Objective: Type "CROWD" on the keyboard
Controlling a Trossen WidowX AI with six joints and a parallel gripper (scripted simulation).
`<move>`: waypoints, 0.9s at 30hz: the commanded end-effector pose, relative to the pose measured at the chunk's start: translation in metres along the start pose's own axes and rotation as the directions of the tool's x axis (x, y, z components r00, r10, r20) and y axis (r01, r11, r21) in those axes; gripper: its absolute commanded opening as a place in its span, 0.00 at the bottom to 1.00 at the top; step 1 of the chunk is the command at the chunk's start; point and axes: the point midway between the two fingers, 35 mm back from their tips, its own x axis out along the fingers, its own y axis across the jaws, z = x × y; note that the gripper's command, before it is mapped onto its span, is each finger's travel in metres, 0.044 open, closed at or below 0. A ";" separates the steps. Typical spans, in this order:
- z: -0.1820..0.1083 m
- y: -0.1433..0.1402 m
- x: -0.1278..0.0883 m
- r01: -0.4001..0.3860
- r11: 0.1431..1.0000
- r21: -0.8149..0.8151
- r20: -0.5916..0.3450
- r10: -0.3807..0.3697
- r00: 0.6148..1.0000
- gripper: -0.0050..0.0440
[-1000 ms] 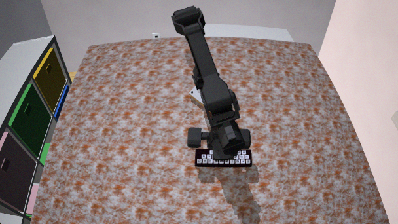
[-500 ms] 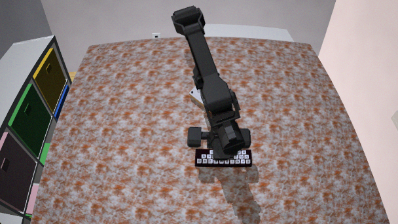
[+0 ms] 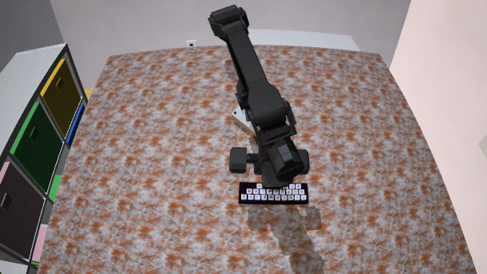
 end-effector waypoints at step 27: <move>0.037 0.065 0.013 -0.001 1.000 0.004 0.009 0.000 1.000 0.10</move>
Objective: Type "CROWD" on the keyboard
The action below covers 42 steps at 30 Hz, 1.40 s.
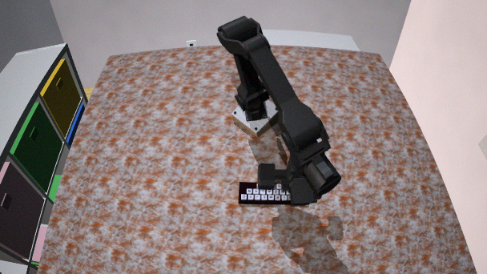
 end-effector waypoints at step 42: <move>-0.003 -0.001 0.022 0.008 1.000 -0.006 -0.012 -0.009 1.000 0.10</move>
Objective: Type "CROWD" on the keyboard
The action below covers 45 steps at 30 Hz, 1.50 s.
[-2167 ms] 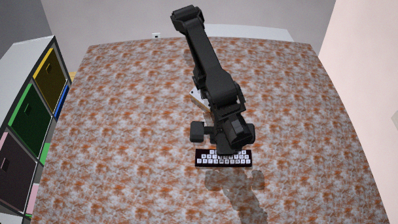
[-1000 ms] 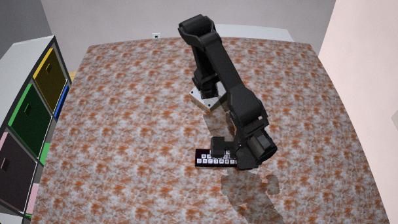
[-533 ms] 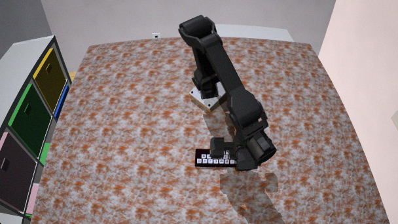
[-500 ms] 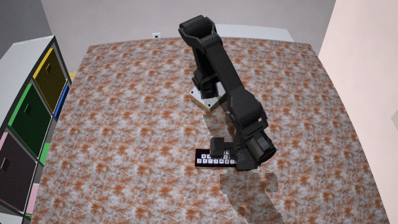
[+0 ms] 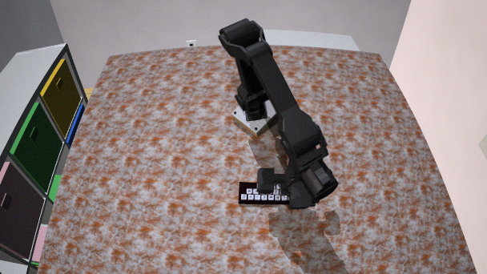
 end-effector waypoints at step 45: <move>-0.001 0.000 -0.028 0.003 1.000 -0.004 -0.005 -0.003 1.000 0.10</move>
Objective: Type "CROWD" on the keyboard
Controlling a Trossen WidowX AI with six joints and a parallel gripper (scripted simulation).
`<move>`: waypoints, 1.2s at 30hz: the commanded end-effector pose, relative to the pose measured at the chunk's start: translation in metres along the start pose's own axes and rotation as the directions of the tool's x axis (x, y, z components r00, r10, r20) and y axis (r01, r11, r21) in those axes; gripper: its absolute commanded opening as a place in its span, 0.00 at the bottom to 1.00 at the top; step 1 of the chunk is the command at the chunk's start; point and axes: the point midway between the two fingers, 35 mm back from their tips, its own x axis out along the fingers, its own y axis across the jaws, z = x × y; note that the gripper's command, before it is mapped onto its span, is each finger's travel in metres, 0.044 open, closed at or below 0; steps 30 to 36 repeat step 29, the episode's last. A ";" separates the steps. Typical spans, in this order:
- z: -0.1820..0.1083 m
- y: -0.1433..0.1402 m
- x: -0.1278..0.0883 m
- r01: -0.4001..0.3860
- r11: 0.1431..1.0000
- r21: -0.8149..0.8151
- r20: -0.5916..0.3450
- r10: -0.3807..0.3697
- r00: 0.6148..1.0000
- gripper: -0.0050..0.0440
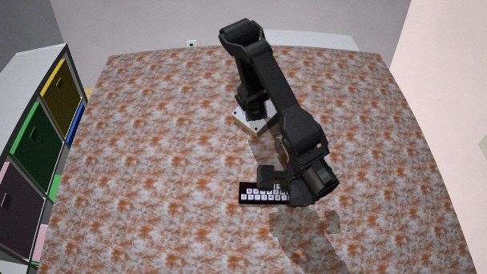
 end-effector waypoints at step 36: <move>-0.041 -0.007 -0.020 -0.013 1.000 0.005 0.027 0.013 1.000 0.10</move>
